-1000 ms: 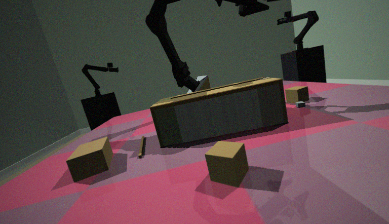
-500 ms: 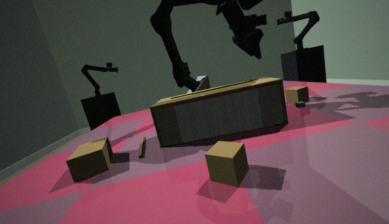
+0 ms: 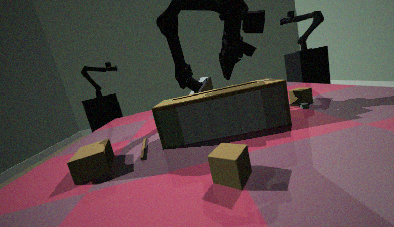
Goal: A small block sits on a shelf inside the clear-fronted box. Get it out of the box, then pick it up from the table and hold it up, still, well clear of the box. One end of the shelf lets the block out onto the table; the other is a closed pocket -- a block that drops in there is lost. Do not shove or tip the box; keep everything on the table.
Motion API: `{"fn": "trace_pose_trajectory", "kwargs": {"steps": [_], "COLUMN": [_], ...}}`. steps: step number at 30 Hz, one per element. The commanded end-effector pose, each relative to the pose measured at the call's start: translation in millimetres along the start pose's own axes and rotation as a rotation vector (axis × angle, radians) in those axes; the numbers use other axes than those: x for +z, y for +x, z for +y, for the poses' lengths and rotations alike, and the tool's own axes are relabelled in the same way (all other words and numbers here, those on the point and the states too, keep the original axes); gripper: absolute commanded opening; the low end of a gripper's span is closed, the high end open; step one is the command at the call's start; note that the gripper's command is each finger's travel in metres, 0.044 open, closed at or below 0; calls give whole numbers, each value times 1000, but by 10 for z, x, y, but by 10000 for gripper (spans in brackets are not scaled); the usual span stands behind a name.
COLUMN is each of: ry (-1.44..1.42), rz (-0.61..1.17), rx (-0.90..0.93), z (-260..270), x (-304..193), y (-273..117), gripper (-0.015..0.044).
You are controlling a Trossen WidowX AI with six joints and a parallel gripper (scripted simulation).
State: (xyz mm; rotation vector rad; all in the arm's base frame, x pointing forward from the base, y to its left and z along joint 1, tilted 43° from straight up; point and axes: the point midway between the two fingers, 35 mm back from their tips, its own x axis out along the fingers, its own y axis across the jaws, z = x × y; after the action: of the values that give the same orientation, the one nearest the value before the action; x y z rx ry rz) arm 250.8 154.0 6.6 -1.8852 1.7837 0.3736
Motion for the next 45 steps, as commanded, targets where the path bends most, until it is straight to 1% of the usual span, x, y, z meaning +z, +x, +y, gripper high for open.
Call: {"fn": "trace_pose_trajectory", "kwargs": {"steps": [1, 8, 45], "ry": [-5, -6, -11], "rz": [47, 47, 53], "rx": [-31, -31, -31], "z": [-55, -61, -114], "x": [-81, -62, 198], "y": [5, 40, 586], "gripper": [400, 400, 400]}}
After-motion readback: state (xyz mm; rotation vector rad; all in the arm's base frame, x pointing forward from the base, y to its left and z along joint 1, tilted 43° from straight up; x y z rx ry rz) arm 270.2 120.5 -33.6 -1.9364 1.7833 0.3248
